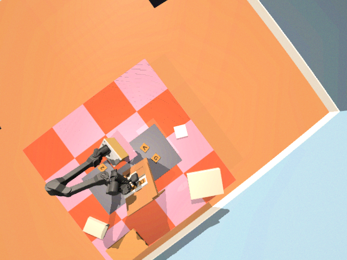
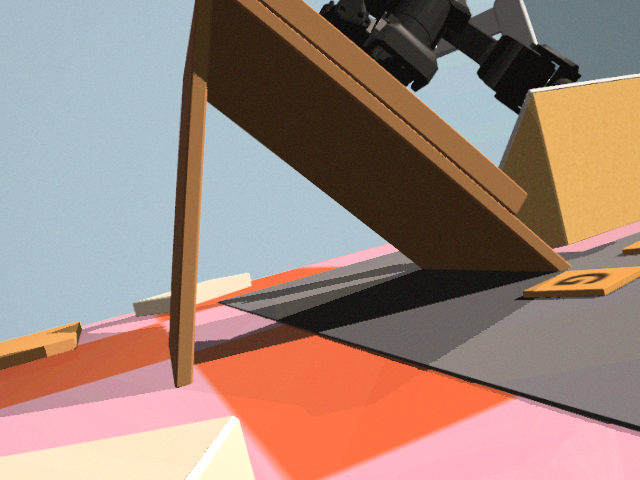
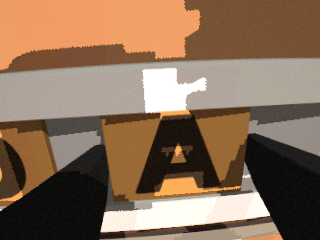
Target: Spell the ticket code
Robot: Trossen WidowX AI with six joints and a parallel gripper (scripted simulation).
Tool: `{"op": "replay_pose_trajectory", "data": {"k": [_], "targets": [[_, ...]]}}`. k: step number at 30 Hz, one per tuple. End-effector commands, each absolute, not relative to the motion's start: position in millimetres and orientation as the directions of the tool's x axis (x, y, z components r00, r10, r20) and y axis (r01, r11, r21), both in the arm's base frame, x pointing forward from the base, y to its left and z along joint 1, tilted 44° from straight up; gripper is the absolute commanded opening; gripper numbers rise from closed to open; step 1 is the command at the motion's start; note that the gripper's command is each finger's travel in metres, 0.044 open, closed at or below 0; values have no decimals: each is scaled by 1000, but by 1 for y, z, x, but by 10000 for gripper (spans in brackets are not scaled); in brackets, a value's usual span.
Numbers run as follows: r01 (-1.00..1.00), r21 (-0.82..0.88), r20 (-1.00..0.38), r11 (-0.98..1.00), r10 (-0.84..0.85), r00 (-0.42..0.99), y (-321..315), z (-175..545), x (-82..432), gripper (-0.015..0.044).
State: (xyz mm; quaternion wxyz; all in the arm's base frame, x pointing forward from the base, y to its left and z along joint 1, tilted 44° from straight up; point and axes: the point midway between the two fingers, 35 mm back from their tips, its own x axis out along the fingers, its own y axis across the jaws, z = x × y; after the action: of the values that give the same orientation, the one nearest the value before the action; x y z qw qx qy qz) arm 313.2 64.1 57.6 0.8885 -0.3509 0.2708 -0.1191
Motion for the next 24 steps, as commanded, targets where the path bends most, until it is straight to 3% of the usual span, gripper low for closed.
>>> {"op": "replay_pose_trajectory", "data": {"k": [1, 24], "targets": [[26, -686, -396, 727, -404, 825, 65, 56, 313, 0], [26, -686, -396, 727, -403, 825, 74, 48, 314, 0]]}}
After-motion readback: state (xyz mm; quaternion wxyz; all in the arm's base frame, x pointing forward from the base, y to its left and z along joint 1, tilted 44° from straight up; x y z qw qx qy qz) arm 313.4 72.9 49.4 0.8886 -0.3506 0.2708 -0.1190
